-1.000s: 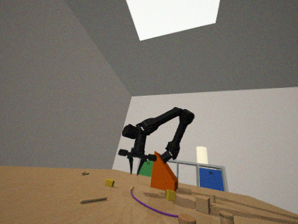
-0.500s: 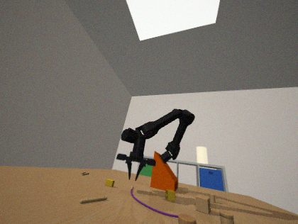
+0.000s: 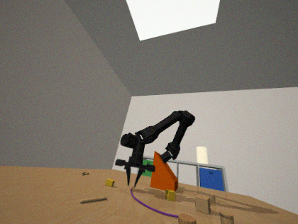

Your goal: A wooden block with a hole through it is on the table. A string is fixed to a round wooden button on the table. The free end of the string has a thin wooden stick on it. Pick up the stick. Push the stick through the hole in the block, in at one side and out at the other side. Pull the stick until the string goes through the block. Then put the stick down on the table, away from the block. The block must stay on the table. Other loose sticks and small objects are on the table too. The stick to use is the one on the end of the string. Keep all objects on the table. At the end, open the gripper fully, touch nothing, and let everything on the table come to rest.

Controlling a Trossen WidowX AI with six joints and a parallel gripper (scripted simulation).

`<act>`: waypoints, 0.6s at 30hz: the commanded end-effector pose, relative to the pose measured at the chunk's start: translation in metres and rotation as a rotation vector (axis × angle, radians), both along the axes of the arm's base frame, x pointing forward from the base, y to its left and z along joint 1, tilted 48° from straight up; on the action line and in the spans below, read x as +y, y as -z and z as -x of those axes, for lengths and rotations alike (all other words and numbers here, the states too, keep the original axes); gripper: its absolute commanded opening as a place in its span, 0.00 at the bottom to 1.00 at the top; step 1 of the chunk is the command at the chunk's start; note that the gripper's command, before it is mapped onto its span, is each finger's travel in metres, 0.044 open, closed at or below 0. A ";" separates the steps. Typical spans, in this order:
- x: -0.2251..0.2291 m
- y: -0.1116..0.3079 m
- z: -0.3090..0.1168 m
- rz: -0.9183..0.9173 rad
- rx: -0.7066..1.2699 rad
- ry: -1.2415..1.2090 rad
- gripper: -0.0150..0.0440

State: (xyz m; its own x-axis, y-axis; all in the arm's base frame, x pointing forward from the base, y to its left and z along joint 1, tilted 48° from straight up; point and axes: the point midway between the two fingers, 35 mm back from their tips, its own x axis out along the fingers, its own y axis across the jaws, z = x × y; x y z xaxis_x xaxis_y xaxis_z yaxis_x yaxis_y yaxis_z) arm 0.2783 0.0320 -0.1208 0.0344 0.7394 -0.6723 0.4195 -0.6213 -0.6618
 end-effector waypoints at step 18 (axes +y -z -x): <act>0.009 0.007 0.002 -0.004 0.005 -0.002 0.25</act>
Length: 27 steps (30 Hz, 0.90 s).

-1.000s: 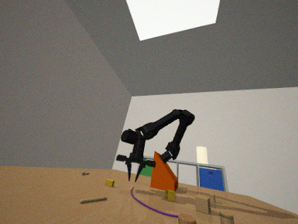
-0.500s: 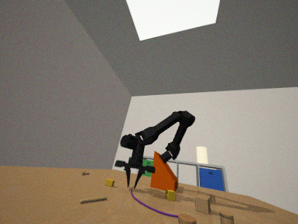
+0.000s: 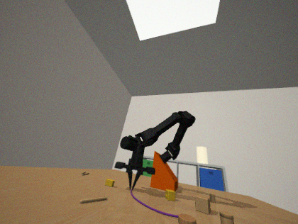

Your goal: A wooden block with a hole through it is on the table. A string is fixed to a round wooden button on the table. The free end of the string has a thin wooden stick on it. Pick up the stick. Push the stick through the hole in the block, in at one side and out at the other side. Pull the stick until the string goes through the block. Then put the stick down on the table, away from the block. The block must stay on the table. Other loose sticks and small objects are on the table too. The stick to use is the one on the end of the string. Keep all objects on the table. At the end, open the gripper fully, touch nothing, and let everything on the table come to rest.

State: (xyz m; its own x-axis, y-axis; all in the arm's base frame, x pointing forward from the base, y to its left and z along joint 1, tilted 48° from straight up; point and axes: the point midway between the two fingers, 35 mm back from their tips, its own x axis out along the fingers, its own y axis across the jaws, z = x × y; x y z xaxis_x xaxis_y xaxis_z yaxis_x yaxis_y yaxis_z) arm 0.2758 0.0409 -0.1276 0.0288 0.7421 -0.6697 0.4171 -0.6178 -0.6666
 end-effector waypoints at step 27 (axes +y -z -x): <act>-0.021 -0.017 -0.001 0.005 -0.001 0.001 0.25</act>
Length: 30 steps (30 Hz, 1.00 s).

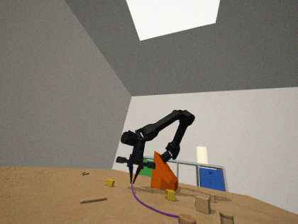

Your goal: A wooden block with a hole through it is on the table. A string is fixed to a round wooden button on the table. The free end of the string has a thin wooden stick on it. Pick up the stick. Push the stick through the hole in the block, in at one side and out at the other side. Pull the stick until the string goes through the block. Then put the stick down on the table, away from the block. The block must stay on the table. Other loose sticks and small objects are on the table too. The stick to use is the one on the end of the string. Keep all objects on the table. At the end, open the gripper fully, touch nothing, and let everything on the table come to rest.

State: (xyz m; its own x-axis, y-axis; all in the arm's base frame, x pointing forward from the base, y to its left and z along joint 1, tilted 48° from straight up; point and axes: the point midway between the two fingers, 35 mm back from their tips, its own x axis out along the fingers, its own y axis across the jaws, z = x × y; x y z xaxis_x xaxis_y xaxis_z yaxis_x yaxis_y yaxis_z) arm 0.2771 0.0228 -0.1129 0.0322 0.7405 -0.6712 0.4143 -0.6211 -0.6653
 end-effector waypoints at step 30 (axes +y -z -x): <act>-0.025 -0.023 0.002 0.000 -0.001 0.000 0.25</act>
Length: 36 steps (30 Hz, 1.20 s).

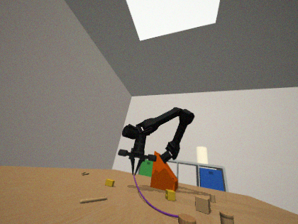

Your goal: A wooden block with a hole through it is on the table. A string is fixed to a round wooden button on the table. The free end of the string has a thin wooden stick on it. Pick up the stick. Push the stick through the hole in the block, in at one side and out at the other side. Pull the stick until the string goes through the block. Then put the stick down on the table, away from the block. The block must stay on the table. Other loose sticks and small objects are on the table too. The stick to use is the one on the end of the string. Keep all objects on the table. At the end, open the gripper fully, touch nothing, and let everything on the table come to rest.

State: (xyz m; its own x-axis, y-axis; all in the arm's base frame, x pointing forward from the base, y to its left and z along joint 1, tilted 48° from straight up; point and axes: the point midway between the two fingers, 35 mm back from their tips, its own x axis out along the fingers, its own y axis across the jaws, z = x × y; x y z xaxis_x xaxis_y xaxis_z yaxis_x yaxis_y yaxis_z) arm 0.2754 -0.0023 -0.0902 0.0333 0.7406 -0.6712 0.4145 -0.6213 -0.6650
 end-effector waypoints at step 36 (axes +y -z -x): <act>0.007 -0.011 -0.024 0.041 -0.836 -0.760 0.25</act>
